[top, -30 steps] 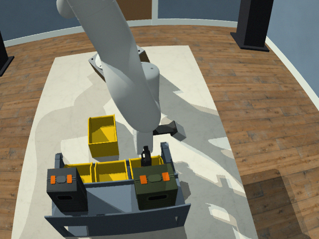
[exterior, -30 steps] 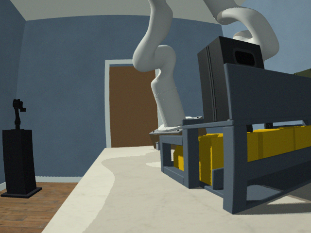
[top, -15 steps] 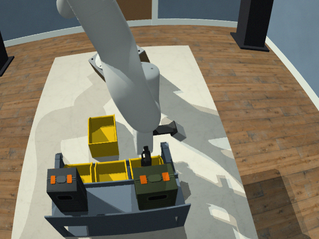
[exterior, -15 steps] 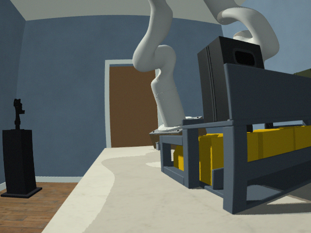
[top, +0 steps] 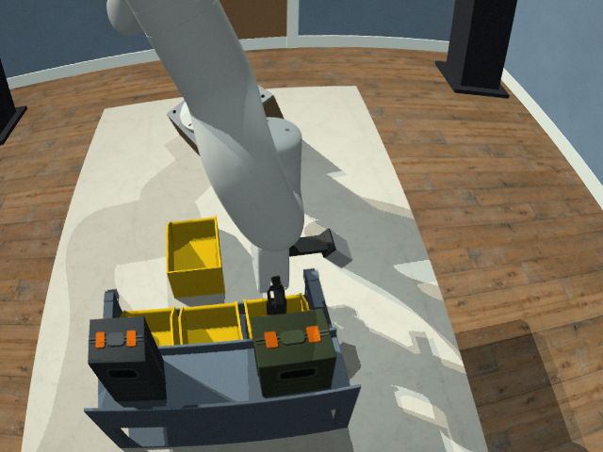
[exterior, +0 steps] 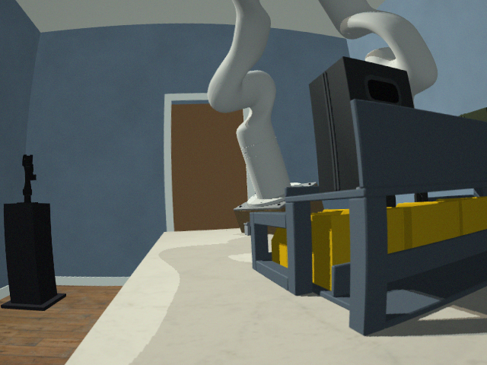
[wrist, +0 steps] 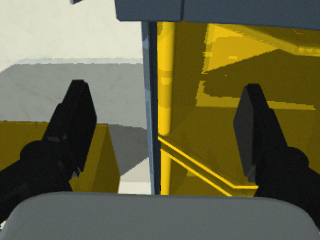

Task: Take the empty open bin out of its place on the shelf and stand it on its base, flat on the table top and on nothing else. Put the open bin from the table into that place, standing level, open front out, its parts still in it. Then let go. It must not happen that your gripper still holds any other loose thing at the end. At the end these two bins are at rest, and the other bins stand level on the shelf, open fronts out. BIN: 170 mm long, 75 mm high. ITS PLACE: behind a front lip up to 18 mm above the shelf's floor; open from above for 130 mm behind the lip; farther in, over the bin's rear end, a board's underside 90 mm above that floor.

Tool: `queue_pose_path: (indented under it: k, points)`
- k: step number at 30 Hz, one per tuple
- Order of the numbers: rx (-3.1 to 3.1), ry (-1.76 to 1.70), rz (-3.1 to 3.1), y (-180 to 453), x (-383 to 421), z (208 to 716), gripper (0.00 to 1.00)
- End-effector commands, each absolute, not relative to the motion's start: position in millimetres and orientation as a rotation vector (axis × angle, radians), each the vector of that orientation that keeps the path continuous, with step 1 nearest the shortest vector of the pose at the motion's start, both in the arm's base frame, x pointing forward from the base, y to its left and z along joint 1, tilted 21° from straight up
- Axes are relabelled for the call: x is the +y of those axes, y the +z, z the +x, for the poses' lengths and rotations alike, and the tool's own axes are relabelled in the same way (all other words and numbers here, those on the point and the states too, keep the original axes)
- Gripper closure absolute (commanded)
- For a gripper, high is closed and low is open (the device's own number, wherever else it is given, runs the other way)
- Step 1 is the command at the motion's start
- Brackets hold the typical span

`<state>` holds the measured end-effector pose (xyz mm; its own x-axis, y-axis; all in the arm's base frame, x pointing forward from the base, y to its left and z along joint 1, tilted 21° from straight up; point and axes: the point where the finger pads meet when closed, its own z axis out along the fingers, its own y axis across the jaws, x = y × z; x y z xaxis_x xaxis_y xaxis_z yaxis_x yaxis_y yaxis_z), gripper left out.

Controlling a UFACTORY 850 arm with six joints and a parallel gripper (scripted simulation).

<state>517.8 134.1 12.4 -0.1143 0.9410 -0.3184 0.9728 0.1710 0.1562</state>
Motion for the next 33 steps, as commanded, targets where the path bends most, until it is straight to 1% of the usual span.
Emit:
queue_pose_path:
  k: [1,33]
  points:
    - [2.111,-0.127,1.820,12,134,519,0.05]
    - [2.111,-0.127,1.820,-4,129,522,0.05]
